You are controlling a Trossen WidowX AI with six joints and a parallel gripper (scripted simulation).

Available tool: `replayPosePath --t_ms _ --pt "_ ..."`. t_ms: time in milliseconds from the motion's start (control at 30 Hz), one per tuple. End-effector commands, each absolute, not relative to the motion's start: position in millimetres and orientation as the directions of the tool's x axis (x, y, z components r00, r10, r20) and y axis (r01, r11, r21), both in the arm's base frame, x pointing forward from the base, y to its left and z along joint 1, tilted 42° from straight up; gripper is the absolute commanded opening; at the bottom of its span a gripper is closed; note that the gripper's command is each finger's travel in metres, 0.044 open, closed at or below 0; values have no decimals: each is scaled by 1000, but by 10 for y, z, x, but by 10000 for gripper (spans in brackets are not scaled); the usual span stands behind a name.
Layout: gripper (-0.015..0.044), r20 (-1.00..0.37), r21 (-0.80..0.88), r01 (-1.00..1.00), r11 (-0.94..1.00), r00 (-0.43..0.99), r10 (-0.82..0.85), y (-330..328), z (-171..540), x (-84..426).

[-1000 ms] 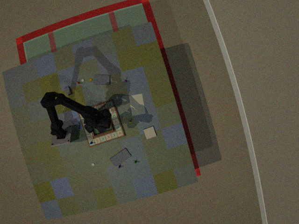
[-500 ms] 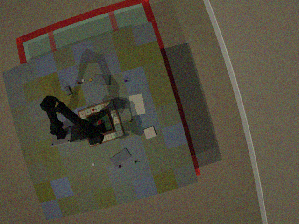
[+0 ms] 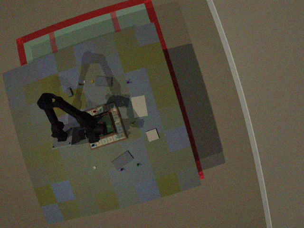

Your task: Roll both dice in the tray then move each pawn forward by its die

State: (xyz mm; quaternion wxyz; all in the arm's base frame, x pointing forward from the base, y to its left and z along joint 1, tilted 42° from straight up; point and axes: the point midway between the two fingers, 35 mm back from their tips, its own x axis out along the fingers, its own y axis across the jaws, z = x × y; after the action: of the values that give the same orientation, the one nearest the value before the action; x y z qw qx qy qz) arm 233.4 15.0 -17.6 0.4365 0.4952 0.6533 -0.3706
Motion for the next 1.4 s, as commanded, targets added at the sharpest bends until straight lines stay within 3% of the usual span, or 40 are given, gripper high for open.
replayPosePath --t_ms 0,400,633,1167,1367 --pt "0 -972 -55 972 228 -105 213 150 -188 2314" --pt "0 -992 54 983 173 72 -104 159 -196 2313" --pt "0 -991 58 983 172 77 -107 166 261 2428" --pt "0 -992 61 982 176 80 -100 174 237 2414" --pt "157 -992 61 982 176 80 -100 174 237 2414"
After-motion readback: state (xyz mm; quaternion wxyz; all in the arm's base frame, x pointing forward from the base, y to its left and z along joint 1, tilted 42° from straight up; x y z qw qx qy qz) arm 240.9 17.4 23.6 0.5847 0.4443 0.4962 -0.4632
